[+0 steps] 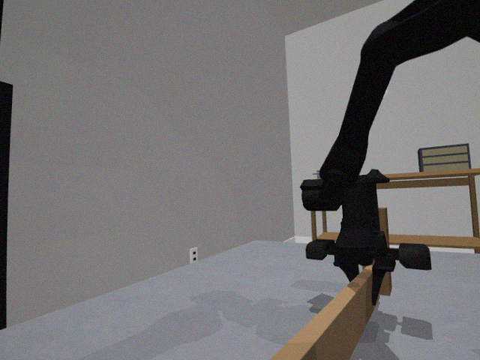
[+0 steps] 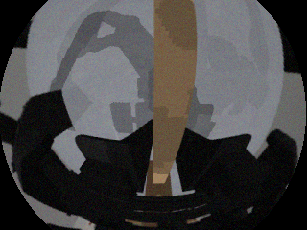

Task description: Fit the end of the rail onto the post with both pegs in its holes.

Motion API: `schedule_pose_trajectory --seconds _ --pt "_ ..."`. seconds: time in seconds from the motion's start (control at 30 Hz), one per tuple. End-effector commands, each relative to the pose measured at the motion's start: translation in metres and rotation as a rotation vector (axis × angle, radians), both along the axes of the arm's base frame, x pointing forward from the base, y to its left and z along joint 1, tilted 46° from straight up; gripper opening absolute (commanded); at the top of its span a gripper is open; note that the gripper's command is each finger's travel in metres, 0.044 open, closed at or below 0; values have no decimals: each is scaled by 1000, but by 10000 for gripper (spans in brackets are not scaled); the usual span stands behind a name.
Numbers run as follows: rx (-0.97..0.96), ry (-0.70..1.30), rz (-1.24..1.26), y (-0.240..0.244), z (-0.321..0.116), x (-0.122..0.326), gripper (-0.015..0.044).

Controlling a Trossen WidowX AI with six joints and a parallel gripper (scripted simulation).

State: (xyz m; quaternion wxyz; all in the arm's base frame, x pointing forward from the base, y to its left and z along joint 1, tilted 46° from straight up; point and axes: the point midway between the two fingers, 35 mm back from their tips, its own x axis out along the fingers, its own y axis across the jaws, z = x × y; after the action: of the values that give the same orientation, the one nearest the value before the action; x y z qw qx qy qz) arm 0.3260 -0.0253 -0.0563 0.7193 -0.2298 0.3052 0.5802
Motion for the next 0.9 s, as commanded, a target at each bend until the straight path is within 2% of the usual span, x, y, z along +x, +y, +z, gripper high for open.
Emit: schedule_pose_trajectory --seconds 0.0,0.87 --pt "0 -16 -11 -7 5 4 0" --pt "-1 -16 -11 -16 14 3 0"
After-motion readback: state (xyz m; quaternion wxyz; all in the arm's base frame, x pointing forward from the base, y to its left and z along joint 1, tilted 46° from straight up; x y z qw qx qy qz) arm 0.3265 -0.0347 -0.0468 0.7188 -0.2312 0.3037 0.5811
